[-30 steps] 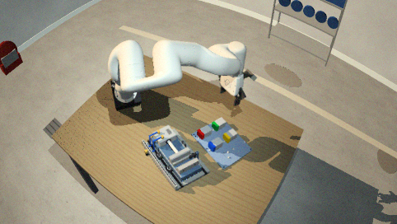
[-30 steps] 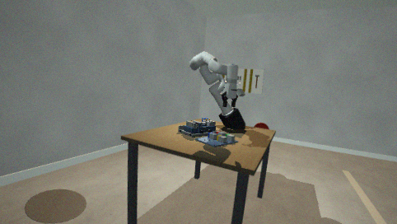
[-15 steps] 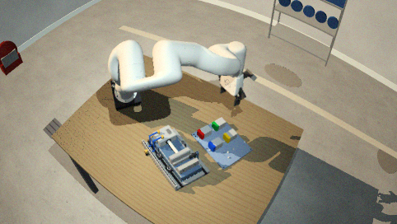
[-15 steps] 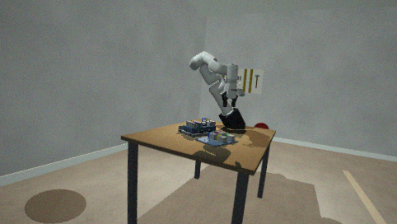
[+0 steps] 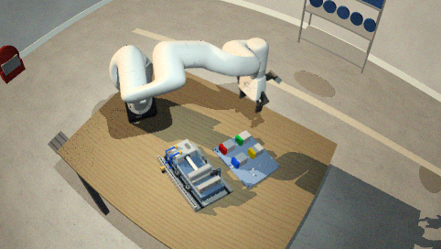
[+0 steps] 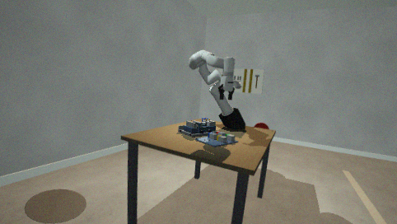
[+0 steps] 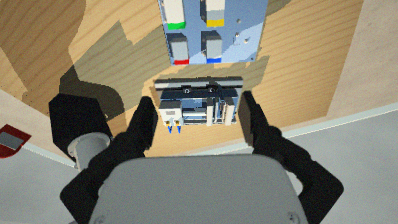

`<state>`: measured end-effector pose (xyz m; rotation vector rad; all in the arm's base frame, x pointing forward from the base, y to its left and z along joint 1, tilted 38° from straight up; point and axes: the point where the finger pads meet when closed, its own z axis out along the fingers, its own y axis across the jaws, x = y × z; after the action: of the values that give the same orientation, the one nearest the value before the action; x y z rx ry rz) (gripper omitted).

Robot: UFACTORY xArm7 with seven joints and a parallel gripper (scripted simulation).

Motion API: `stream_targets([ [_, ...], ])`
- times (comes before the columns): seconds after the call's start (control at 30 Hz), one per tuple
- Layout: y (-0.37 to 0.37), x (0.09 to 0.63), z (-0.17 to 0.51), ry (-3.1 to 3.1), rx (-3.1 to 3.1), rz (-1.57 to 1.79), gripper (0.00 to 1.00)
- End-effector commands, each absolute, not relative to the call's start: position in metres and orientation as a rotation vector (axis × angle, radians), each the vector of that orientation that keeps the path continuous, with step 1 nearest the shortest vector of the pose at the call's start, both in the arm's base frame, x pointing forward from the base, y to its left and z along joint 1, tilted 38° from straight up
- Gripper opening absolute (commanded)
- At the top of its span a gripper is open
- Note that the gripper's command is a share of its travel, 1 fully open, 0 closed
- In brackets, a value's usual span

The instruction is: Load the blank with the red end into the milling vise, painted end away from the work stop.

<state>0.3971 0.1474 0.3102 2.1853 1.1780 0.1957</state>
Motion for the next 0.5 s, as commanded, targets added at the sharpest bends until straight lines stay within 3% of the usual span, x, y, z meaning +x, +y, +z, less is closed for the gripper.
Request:
stream_targets([
  [0.0, 0.149, 0.397, 0.312, 1.180, 2.184, 0.199, 1.00],
  [0.47, 0.145, 0.375, 0.337, 1.179, 2.184, 0.199, 1.00],
])
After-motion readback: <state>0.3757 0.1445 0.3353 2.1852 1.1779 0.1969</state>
